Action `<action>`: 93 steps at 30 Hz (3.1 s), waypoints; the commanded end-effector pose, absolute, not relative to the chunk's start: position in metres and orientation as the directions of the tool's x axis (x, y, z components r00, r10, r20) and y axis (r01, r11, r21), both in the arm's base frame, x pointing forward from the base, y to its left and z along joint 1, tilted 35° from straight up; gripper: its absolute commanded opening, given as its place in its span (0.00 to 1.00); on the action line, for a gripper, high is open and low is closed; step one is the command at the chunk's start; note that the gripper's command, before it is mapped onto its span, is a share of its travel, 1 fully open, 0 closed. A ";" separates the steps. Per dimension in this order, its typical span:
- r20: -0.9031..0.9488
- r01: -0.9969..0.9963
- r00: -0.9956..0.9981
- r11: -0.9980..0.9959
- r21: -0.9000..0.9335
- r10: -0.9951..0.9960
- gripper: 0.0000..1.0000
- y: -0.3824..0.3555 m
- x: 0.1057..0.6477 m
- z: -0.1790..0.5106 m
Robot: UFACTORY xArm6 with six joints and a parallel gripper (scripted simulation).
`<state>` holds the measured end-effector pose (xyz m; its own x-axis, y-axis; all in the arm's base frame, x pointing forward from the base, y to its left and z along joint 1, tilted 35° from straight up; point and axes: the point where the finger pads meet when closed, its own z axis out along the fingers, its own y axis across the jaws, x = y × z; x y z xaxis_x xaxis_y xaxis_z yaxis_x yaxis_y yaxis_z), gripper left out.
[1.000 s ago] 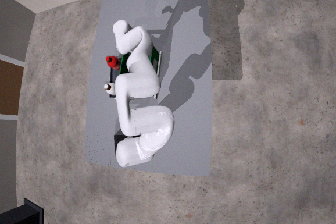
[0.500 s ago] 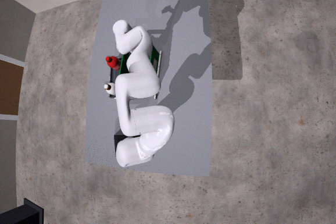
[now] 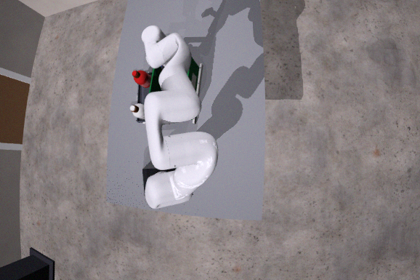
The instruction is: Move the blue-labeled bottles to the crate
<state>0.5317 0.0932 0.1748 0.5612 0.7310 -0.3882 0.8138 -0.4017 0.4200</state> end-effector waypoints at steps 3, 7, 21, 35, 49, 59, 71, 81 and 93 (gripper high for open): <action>-0.384 0.813 0.562 -0.401 0.423 0.733 0.00 0.092 0.533 0.173; -0.384 0.813 0.562 -0.401 0.423 0.733 0.00 0.091 0.534 0.171; -0.384 0.813 0.562 -0.401 0.423 0.733 0.00 0.081 0.536 0.157; -0.384 0.813 0.562 -0.401 0.423 0.733 0.00 0.076 0.538 0.149; -0.384 0.813 0.562 -0.401 0.423 0.733 0.00 0.075 0.538 0.148; -0.384 0.813 0.562 -0.401 0.423 0.733 0.00 0.075 0.538 0.148; -0.384 0.813 0.562 -0.401 0.423 0.733 0.00 0.075 0.538 0.147; -0.384 0.813 0.562 -0.401 0.423 0.733 0.00 0.074 0.539 0.145; -0.384 0.813 0.562 -0.401 0.423 0.733 0.00 0.071 0.539 0.142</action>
